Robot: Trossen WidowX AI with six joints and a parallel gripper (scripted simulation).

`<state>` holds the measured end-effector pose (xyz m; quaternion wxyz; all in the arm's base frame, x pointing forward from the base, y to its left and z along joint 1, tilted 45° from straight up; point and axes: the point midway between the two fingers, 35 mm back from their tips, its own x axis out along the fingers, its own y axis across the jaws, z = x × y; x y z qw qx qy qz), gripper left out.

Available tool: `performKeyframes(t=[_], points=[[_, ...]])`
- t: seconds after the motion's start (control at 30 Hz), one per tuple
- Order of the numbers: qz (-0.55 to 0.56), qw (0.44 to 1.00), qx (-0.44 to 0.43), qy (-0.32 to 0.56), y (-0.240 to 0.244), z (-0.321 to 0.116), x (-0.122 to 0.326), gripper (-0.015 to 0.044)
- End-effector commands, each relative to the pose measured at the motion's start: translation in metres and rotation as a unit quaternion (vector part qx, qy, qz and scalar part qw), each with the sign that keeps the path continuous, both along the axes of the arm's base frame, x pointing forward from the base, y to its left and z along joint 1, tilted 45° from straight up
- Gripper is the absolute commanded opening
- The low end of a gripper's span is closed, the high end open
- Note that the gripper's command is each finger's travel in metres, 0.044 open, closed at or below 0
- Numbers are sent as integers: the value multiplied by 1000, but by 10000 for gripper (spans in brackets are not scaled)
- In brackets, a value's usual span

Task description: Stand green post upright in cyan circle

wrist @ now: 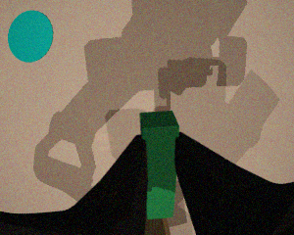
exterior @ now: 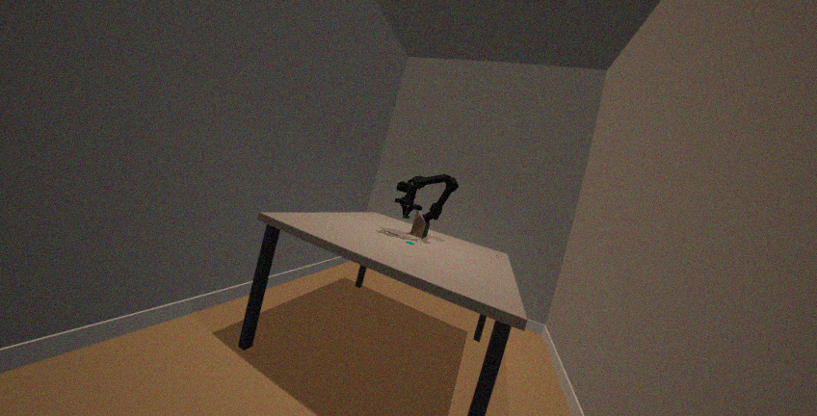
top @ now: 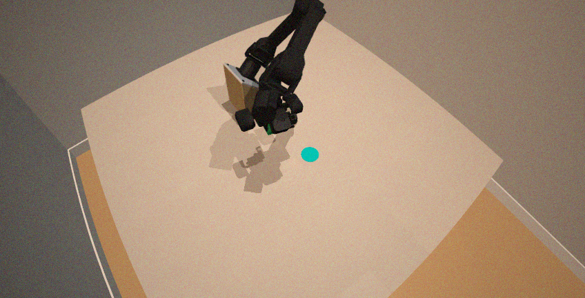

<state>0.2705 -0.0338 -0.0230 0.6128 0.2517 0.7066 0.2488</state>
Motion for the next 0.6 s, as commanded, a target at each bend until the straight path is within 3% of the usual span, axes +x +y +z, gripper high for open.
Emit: performKeyframes(t=[0.0, 0.57], points=[[-6, 1000, -2, 1, 5, 8, 8, 23], [-31, 999, -4, 20, 29, 32, 31, 23]])
